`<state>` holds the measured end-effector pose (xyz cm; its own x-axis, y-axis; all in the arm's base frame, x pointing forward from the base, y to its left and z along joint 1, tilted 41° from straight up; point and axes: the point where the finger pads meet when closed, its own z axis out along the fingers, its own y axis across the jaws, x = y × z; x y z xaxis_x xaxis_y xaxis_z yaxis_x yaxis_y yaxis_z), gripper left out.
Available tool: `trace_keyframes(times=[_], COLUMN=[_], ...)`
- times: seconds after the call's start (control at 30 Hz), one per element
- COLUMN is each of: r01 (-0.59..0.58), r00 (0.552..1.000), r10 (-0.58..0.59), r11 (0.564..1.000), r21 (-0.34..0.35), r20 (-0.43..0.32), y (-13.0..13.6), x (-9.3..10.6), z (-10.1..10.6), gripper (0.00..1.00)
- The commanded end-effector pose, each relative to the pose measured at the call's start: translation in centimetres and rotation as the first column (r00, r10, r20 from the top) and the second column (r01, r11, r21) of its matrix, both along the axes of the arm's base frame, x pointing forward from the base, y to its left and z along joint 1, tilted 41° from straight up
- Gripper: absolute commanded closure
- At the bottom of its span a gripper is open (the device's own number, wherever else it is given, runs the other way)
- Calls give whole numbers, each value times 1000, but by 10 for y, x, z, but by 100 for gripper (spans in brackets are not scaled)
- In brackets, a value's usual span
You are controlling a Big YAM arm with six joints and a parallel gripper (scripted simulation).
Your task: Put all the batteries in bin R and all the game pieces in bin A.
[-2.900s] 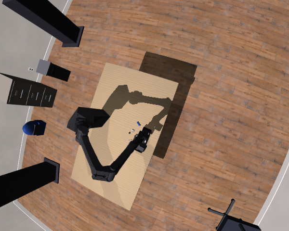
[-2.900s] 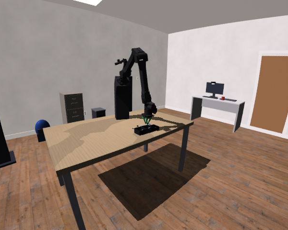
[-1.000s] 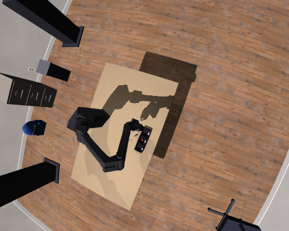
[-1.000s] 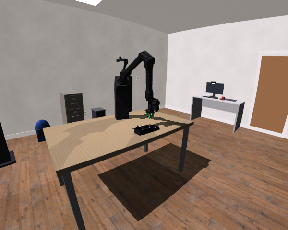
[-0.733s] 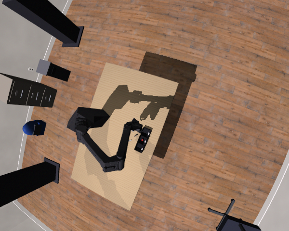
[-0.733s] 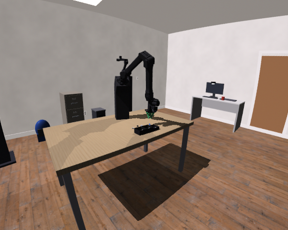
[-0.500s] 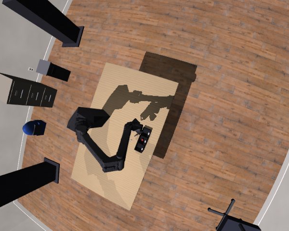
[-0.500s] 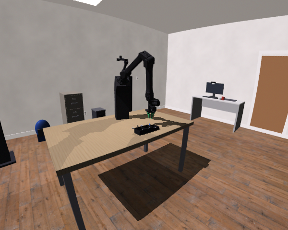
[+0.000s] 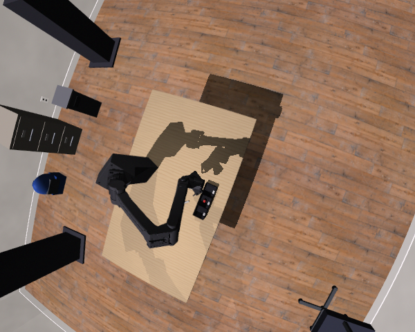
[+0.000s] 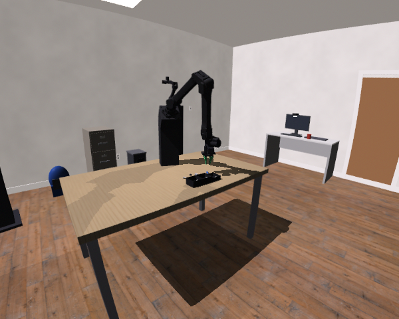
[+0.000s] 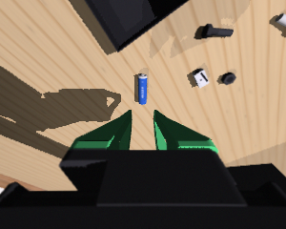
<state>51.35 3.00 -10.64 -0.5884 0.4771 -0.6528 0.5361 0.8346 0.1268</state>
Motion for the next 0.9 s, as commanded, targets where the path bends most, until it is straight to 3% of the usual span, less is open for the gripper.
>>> trace_keyframes(times=[0.0, 0.87], r01=[17, -10], r00=[1000, 1000], r10=[-17, 10], r11=[1000, 1000], r21=[5, 8], r20=[-6, 14], y=[-9, 13], x=[-10, 8], z=[-4, 12], gripper=[73, 73])
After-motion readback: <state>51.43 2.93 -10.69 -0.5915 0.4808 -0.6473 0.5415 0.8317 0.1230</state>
